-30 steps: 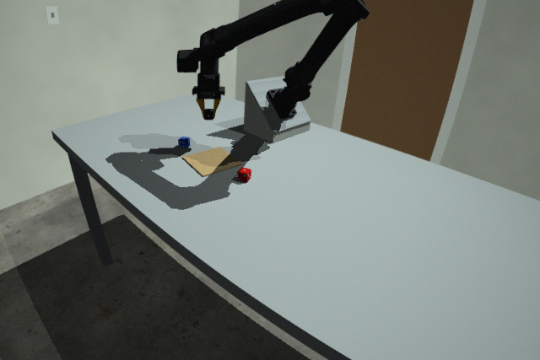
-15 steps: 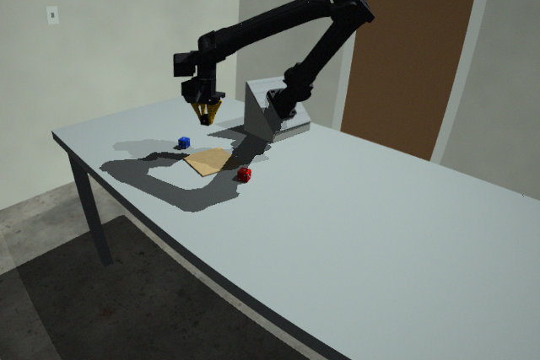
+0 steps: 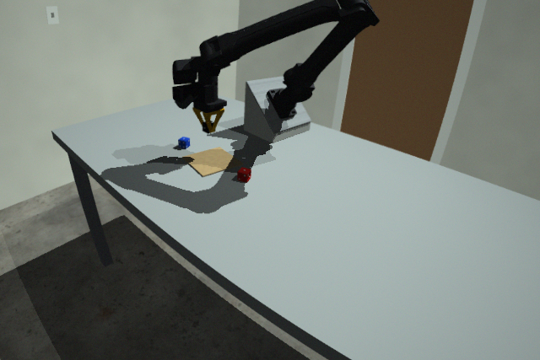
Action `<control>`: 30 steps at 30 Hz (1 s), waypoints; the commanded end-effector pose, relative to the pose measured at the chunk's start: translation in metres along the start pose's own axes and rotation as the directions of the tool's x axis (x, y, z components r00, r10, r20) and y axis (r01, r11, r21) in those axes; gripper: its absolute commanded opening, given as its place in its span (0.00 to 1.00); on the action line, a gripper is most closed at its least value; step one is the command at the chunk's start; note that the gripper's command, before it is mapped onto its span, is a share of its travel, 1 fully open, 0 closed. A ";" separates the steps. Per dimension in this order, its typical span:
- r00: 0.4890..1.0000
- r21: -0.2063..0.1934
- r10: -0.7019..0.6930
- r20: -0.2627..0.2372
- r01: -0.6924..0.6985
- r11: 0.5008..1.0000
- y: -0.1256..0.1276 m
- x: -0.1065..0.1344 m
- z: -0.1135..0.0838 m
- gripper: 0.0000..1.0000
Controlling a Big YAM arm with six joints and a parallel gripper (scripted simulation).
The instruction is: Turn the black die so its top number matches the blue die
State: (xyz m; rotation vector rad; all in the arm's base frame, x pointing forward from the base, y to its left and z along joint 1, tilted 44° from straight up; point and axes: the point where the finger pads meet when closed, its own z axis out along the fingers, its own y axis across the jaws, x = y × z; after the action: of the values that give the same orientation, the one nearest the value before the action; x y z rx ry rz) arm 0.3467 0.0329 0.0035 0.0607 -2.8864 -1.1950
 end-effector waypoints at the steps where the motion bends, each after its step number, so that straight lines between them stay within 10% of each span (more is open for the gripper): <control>1: 0.982 0.023 0.177 0.062 -0.179 0.984 0.017 -0.032 -0.018 0.25; 19: 0.926 0.009 0.370 0.071 -0.371 0.928 0.026 -0.022 -0.007 0.25; 24: 0.921 0.010 0.361 0.144 -0.366 0.930 0.028 -0.022 -0.006 0.25; 30: 0.847 0.006 0.332 0.416 -0.368 0.930 0.029 -0.024 -0.007 0.25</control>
State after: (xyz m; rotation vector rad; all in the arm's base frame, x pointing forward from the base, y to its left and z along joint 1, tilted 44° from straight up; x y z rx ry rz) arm 0.3602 0.0471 0.0181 -0.5992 -2.9943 -1.1046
